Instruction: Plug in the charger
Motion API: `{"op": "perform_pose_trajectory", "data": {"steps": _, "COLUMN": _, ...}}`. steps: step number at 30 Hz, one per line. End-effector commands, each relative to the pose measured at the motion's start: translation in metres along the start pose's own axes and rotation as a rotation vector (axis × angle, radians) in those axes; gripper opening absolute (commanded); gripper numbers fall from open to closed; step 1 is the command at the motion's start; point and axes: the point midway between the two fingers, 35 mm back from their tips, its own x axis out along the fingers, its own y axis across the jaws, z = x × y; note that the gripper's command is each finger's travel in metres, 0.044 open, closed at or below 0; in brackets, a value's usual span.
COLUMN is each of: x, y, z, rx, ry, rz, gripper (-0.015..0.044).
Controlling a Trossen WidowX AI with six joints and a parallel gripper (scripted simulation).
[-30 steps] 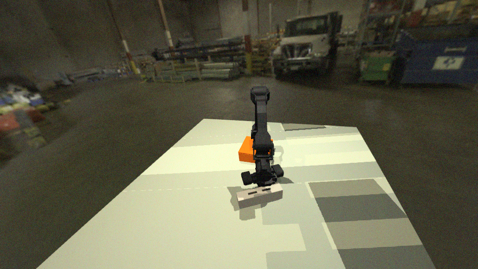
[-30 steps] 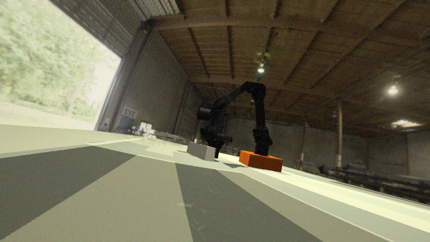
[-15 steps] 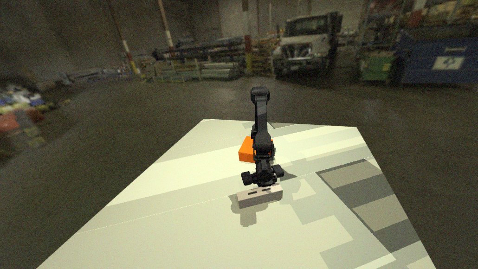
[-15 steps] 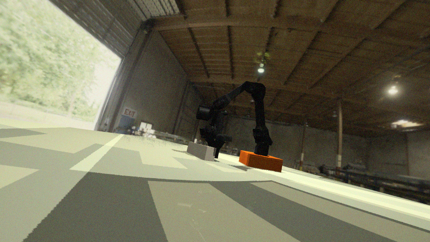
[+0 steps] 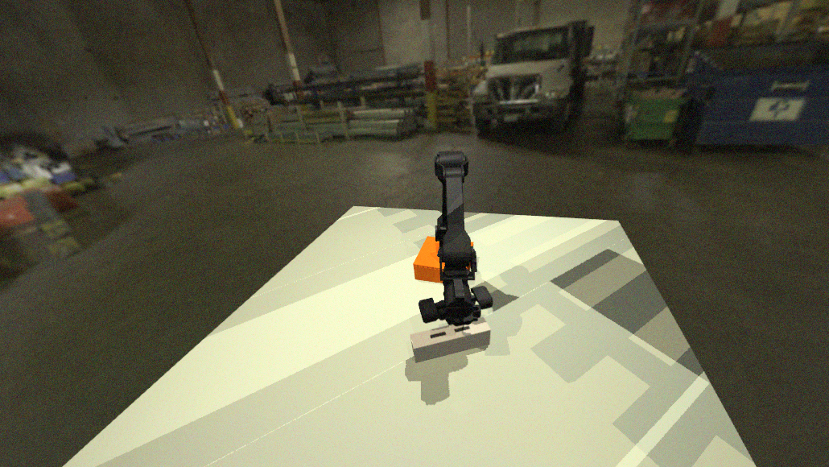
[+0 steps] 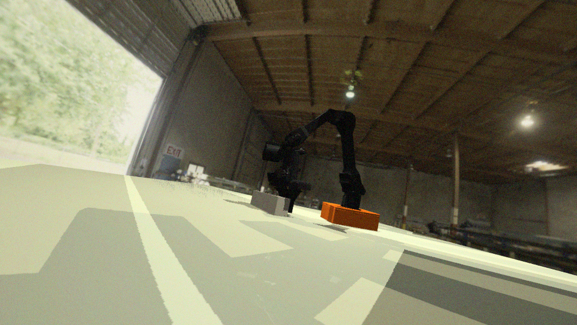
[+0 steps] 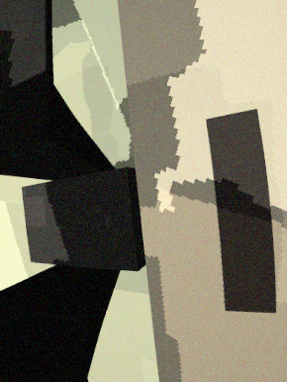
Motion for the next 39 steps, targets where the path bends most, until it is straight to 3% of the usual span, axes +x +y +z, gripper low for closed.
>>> {"op": "perform_pose_trajectory", "data": {"steps": 1, "x": -0.002, "y": -0.001, "z": 0.011, "rx": -0.002, "ry": -0.027, "rz": -0.003, "gripper": 0.0000}}
{"op": "perform_pose_trajectory", "data": {"steps": 39, "x": -0.002, "y": 0.000, "z": 0.008, "rx": 0.002, "ry": 0.015, "rz": -0.001, "gripper": 0.0000}}
